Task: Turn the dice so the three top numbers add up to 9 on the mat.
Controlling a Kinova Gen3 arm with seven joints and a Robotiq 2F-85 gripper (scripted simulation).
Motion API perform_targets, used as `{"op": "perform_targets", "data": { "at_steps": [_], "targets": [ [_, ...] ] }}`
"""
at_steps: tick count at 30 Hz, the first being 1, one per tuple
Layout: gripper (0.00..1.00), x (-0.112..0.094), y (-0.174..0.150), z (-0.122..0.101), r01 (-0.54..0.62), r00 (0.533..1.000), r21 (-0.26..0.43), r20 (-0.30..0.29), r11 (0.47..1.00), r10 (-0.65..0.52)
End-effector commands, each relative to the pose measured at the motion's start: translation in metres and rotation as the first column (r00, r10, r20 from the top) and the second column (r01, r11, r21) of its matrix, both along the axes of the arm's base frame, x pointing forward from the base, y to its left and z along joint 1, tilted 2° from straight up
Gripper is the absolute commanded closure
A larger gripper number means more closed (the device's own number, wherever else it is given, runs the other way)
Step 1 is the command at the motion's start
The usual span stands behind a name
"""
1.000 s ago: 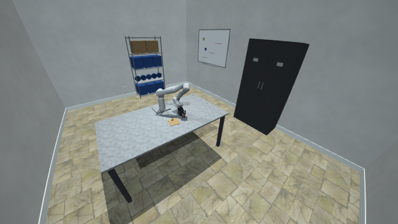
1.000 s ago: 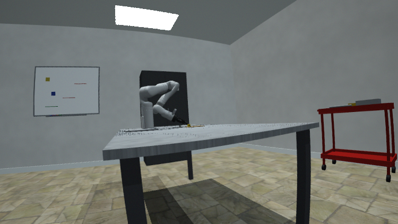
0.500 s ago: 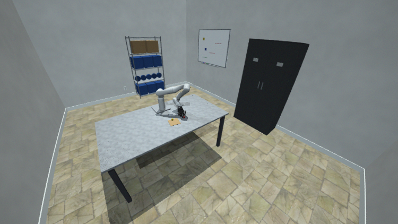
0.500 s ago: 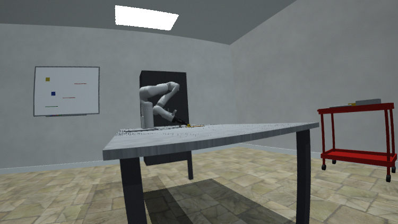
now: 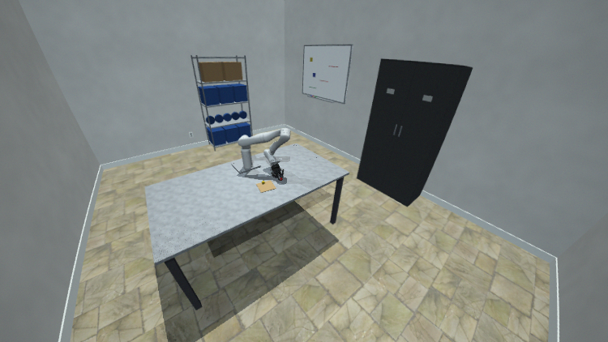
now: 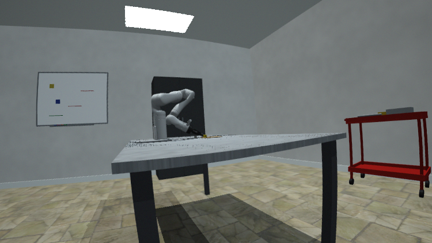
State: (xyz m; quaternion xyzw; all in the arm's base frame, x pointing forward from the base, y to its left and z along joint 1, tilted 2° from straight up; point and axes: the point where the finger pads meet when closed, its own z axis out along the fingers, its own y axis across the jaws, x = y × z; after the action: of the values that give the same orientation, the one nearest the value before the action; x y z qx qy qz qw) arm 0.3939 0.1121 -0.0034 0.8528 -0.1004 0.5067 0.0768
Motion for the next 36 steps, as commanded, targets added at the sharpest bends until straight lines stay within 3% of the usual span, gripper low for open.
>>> {"op": "perform_targets", "data": {
  "at_steps": [1, 27, 36],
  "targets": [
    [0.85, 0.0003, 0.0002, 0.0006, 0.000, 1.000, 0.000, 0.001, 1.000, 0.000],
    [0.85, 0.0003, 0.0002, 0.0006, 0.000, 1.000, 0.000, 0.001, 1.000, 0.000],
    [0.73, 0.0003, 0.0002, 0.0006, 0.000, 1.000, 0.000, 0.001, 1.000, 0.000]
  ]
}}
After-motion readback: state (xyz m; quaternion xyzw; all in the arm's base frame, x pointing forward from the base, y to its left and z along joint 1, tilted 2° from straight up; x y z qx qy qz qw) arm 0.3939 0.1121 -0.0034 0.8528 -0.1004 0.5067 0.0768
